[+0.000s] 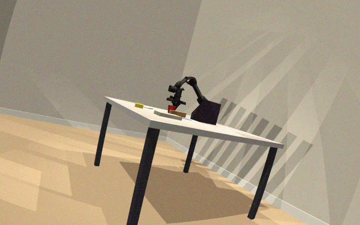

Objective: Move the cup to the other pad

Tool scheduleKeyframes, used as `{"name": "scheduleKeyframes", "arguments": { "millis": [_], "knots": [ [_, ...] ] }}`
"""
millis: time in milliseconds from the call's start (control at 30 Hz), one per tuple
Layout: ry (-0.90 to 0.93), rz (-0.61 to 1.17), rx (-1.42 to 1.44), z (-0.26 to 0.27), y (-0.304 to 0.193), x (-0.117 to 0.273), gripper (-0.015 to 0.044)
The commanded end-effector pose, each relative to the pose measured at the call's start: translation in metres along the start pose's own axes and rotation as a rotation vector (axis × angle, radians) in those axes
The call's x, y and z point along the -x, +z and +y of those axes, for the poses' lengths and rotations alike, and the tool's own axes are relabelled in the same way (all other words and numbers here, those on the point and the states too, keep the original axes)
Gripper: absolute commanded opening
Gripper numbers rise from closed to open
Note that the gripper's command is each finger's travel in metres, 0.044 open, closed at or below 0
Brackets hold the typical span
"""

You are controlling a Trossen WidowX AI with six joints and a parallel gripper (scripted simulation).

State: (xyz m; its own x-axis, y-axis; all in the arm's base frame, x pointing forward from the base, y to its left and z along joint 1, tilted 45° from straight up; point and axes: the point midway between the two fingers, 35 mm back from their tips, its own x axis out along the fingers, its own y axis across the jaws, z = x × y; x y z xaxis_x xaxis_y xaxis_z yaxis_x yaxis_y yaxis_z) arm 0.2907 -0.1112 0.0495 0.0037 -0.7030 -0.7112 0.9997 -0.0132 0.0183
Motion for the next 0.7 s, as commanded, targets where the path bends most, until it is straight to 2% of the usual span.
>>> {"name": "scheduleKeyframes", "arguments": {
  "millis": [0,133,667],
  "knots": [
    [0.0,0.0,-0.001,0.0,0.0,0.0,0.0026],
    [0.0,0.0,-0.001,0.0,0.0,0.0,0.0128],
    [-0.001,0.001,0.0,0.001,-0.001,0.012,0.0128]
  ]
}}
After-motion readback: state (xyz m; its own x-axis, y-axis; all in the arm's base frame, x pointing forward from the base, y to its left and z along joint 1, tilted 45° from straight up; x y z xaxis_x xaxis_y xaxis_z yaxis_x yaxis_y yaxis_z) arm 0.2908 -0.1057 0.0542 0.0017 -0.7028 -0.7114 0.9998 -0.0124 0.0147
